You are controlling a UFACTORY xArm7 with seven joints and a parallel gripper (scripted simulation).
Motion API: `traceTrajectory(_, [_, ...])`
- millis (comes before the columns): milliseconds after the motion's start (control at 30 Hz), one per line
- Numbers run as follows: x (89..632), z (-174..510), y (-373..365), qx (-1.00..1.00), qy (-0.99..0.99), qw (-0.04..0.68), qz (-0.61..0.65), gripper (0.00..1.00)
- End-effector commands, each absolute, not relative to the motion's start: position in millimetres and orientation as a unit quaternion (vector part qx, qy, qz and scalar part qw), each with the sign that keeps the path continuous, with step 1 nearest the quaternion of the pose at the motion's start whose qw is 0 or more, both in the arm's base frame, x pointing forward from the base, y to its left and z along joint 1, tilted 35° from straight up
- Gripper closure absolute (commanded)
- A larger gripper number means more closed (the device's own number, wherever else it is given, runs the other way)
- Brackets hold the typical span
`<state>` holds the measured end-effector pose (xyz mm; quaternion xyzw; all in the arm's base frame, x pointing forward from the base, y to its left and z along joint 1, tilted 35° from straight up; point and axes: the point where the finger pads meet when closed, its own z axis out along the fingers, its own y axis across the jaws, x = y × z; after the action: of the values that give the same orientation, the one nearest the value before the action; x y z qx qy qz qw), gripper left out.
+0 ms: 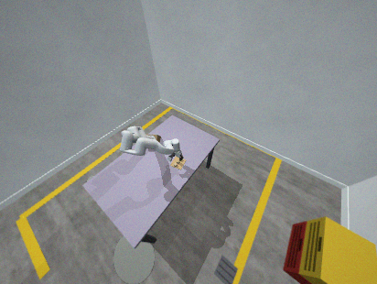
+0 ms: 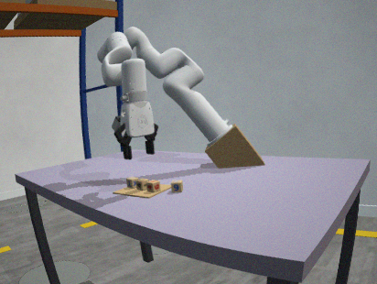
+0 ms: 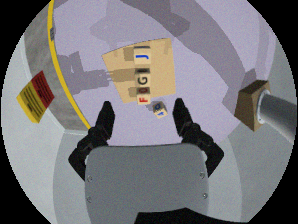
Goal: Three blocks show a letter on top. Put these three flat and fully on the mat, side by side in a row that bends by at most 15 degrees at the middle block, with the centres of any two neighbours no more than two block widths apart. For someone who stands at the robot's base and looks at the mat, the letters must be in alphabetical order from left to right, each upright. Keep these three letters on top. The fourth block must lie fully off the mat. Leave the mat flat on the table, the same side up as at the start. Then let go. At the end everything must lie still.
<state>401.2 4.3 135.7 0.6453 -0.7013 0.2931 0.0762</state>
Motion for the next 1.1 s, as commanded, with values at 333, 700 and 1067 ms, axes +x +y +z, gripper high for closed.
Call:
traceTrajectory(333, [399, 144, 10, 0.646, -0.701, 0.075, 0.294, 0.0])
traceTrajectory(700, [388, 177, 31, 0.646, -0.701, 0.075, 0.294, 0.0])
traceTrajectory(1067, [379, 204, 47, 0.646, -0.701, 0.075, 0.294, 0.0])
